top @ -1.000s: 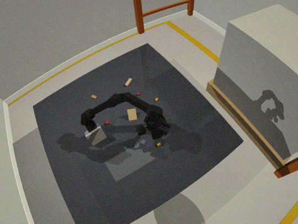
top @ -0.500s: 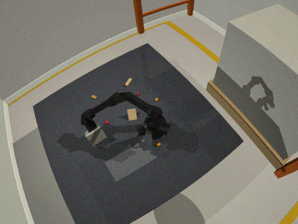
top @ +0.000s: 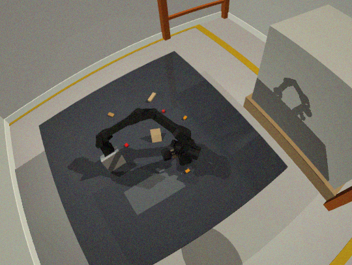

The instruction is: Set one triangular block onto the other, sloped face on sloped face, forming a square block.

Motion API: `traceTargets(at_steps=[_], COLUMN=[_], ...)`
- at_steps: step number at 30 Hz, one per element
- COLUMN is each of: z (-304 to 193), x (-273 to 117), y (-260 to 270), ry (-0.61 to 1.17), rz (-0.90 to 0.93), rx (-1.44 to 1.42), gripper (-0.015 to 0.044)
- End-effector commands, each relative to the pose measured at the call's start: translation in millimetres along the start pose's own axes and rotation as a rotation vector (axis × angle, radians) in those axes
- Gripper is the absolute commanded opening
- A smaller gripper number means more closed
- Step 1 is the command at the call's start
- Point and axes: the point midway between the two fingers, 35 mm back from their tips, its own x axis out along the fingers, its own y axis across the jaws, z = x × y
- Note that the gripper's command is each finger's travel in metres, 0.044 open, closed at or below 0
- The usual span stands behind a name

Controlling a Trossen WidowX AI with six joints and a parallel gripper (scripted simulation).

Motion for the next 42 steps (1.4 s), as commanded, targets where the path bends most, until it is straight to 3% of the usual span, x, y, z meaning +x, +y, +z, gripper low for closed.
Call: traceTargets(at_steps=[1, 23, 28, 37, 42], z=[-1, -3, -3, -3, -3], x=[7, 40, 40, 40, 37], y=[-2, -6, -6, -6, -6], ry=[0.006, 0.017, 0.017, 0.017, 0.015], rz=[-0.002, -0.008, -0.008, -0.008, -0.009], rx=[0.009, 0.02, 0.02, 0.02, 0.017], gripper=[0.044, 0.044, 0.0309, 0.0249, 0.0118])
